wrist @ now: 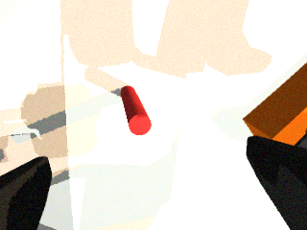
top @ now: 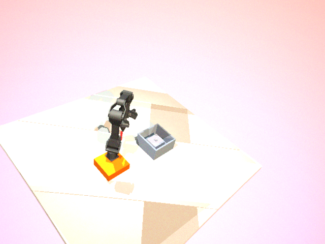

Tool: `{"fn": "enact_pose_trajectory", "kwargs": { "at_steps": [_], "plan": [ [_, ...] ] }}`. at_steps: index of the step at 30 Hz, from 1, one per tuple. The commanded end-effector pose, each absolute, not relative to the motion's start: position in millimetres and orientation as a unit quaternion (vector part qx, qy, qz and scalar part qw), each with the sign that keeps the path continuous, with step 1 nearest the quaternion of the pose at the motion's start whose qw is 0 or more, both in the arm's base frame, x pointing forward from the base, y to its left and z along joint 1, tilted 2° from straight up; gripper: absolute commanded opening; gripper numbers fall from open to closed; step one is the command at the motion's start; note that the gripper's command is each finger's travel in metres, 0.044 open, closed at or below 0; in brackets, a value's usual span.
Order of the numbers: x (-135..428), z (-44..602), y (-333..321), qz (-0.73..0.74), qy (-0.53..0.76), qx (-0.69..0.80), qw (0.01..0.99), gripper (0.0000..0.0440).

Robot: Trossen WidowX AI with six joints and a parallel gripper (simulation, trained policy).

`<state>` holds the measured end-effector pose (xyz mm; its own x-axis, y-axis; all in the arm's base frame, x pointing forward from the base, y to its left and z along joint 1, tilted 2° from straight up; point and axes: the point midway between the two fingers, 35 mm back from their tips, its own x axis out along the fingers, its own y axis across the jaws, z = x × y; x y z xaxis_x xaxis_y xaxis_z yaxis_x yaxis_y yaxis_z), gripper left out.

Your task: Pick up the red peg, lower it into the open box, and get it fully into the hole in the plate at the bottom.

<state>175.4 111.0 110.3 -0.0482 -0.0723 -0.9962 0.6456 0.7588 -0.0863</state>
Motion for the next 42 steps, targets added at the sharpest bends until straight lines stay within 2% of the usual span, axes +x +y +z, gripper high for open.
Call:
{"fn": "enact_pose_trajectory", "kwargs": {
  "at_steps": [1,19,21,23,37,38,42],
  "plan": [
    [175,101,111,-0.285,0.668,0.208,0.655,0.0440],
    [180,26,113,-0.303,0.646,0.192,0.674,0.0440],
    [180,20,112,-0.303,0.645,0.190,0.675,0.0428],
    [179,13,111,-0.305,0.646,0.187,0.674,0.0390],
    [170,-6,102,-0.334,0.657,0.163,0.656,0.0036],
    [170,-6,102,-0.336,0.658,0.160,0.655,0.0017],
    [180,8,99,-0.335,0.642,0.156,0.672,0.0000]
  ]
}}
